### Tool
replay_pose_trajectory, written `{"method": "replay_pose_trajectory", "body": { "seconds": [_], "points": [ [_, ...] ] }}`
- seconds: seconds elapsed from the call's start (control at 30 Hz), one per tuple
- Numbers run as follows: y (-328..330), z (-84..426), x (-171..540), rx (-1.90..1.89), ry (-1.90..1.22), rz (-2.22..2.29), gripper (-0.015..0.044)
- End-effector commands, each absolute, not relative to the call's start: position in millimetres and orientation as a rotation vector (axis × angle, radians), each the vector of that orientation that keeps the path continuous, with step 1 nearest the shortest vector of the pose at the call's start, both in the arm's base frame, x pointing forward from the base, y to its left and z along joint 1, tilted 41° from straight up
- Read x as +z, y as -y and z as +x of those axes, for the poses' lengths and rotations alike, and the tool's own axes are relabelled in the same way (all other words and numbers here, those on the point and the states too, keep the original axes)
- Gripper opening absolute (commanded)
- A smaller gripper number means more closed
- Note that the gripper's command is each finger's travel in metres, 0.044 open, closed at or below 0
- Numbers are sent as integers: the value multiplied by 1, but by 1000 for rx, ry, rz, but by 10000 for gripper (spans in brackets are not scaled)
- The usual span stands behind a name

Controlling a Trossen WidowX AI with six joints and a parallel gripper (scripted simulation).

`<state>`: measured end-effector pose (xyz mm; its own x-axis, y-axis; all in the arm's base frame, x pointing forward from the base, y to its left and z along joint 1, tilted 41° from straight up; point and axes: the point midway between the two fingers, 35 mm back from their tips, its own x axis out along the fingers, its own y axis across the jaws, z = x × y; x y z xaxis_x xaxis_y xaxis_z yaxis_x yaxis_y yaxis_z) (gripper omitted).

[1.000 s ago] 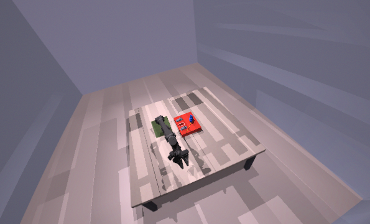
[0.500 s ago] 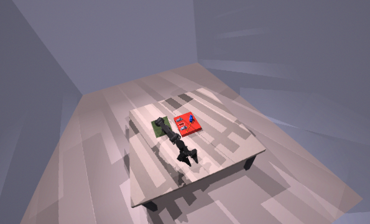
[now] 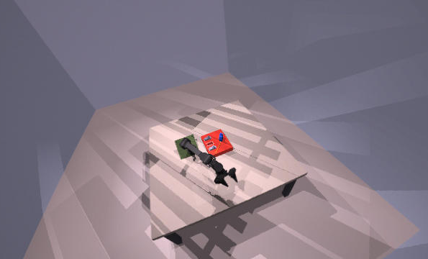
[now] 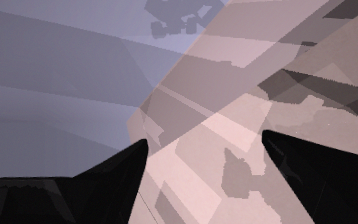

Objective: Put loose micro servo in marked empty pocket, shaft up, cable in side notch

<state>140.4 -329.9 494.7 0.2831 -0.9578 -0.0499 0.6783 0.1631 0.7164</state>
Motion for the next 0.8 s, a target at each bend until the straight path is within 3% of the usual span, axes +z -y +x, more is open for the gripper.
{"method": "replay_pose_trajectory", "body": {
  "seconds": [0.0, 0.77],
  "points": [
    [332, 160, 475, -1230, 368, 711, 440],
    [297, 269, 373, -1112, -217, 586, 440]
  ]
}}
